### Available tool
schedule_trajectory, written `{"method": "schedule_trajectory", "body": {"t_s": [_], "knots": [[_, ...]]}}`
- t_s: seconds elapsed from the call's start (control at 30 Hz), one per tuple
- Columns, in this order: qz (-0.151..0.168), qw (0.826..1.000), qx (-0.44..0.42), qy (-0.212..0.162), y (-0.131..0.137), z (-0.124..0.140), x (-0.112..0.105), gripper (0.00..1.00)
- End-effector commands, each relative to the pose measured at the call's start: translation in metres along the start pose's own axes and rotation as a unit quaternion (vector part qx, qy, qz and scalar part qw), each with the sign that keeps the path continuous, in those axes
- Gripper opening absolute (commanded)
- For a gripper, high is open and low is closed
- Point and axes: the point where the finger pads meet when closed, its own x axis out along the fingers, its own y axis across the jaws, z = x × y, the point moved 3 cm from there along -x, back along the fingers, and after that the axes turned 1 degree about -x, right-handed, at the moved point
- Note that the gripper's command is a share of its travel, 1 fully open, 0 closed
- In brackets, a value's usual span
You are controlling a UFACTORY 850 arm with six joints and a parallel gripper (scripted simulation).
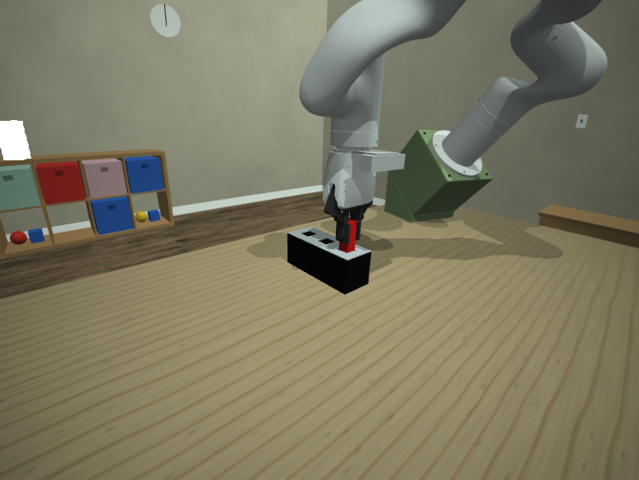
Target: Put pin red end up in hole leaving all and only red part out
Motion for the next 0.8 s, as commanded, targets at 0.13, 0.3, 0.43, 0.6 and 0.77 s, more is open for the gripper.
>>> {"method": "schedule_trajectory", "body": {"t_s": [0.13, 0.3, 0.43, 0.6, 0.77], "knots": [[0.000, 1.000, 0.000, 0.000, -0.0007, 0.0004, 0.0036, 0.00], [0.000, 1.000, 0.000, 0.000, -0.0007, 0.0004, 0.0036, 0.00], [0.000, 1.000, 0.000, 0.000, -0.0007, 0.0004, 0.0036, 0.00], [0.000, 1.000, 0.000, 0.000, -0.0007, 0.0004, 0.0036, 0.00], [0.000, 1.000, 0.000, 0.000, 0.0010, 0.0009, 0.0036, 0.00]]}}
